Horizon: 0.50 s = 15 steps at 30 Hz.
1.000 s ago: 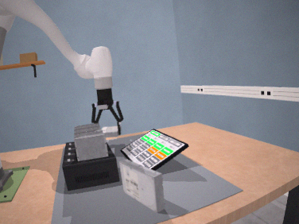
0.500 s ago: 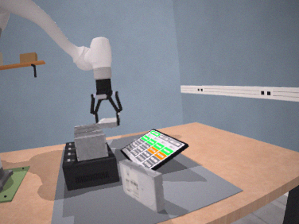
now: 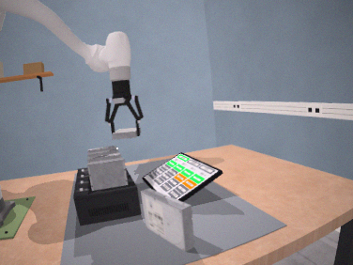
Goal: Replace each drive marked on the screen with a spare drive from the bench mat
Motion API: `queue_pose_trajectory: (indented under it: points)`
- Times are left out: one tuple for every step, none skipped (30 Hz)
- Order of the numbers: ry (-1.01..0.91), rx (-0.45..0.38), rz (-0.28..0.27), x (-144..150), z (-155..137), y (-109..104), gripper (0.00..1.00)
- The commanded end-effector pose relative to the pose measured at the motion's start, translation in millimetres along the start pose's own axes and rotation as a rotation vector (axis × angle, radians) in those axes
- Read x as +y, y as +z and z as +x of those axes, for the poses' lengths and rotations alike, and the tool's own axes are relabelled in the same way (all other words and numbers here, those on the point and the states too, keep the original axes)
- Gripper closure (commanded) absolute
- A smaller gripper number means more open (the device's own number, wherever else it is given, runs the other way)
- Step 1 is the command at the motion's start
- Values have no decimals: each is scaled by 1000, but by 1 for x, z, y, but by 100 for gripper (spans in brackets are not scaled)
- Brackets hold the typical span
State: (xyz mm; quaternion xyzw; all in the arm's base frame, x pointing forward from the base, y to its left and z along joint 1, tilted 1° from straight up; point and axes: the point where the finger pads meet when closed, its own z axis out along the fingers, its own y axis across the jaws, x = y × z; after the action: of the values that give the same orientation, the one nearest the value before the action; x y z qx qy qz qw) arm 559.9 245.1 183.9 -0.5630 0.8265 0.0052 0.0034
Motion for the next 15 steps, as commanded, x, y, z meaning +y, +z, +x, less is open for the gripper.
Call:
queue_pose_trajectory:
  points:
    - [0, -1, 0, 0, 0, -19, 90]
    - [0, -1, 0, 0, 0, -22, 90]
    - [0, -1, 0, 0, 0, -26, 90]
    - [0, -1, 0, 0, 0, -30, 90]
    - [0, -1, 0, 0, 0, -34, 90]
    - [0, -1, 0, 0, 0, -34, 90]
    - [0, -1, 0, 0, 0, -34, 90]
    - [0, -1, 0, 0, 0, -37, 90]
    - [0, -1, 0, 0, 0, -41, 90]
    - [0, -1, 0, 0, 0, -44, 90]
    - [0, -1, 0, 0, 0, -48, 90]
    - [0, -1, 0, 0, 0, -51, 90]
    - [0, -1, 0, 0, 0, -54, 90]
    - [0, -1, 0, 0, 0, -57, 90]
    - [0, -1, 0, 0, 0, -60, 90]
